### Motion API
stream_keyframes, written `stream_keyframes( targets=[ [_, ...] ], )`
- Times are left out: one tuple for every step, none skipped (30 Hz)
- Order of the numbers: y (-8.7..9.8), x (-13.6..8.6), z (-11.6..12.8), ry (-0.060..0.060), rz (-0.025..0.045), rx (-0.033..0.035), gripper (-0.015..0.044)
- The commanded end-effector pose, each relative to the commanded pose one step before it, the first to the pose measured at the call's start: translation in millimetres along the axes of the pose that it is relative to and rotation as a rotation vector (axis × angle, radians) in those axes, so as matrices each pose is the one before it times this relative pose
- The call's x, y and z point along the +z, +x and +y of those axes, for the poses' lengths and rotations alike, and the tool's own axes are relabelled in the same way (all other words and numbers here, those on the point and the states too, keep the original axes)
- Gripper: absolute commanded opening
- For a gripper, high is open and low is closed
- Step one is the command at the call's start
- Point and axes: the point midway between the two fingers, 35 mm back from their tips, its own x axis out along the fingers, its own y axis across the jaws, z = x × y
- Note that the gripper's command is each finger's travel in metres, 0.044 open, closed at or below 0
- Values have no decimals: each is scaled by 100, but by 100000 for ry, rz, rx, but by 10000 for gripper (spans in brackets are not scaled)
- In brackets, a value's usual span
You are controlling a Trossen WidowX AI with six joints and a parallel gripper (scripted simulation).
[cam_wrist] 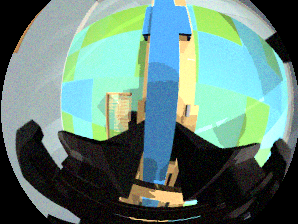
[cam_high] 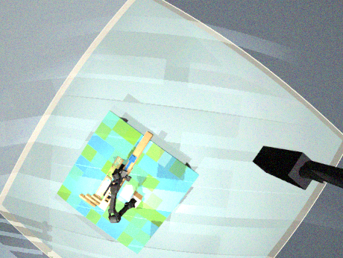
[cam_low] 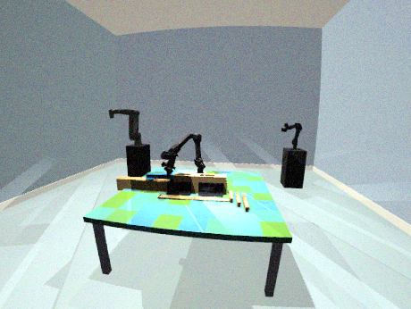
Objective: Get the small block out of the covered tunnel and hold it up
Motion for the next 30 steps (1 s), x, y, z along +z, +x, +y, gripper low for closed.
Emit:
stream_keyframes(
  targets=[
    [54,-2352,182,-864,3192,1027,0],
    [-8,-154,-18,18,16,6,0],
    [-3,-51,-6,6,5,2,0],
    [0,0,0,0,0,0,0],
    [0,0,0,0,0,0,0],
    [0,0,0,0,0,0,0],
    [-292,1340,-140,835,-3249,-620,26],
    [0,0,0,0,0,0,53],
    [0,0,0,0,0,0,79],
    [0,0,0,0,0,0,105],
    [0,0,0,0,0,0,131],
    [0,0,0,0,0,0,157],
    [-65,21,15,-16,54,9,184],
    [-132,42,31,-33,111,19,210],
    [-207,63,47,-51,173,29,236],
    [-256,76,56,-62,212,37,262],
    [-312,88,65,-75,256,45,289],
    [-374,100,74,-88,304,55,315],
    [-429,107,79,-99,345,64,341],
    [-457,106,78,-103,364,69,368],
    [-467,99,73,-103,368,72,394],
    [-472,91,67,-102,367,74,420],
    [-386,67,50,-82,297,61,440],
    [-235,38,29,-49,180,38,440],
    [-79,12,9,-16,60,13,440],
    [1163,-65,-289,737,-302,-986,440],
    [20,608,93,-107,-1,117,440],
    [42,1021,124,-180,-12,202,440],
    [70,1295,99,-228,-37,266,440],
    [69,1037,33,-183,-46,220,440]
  ],
)
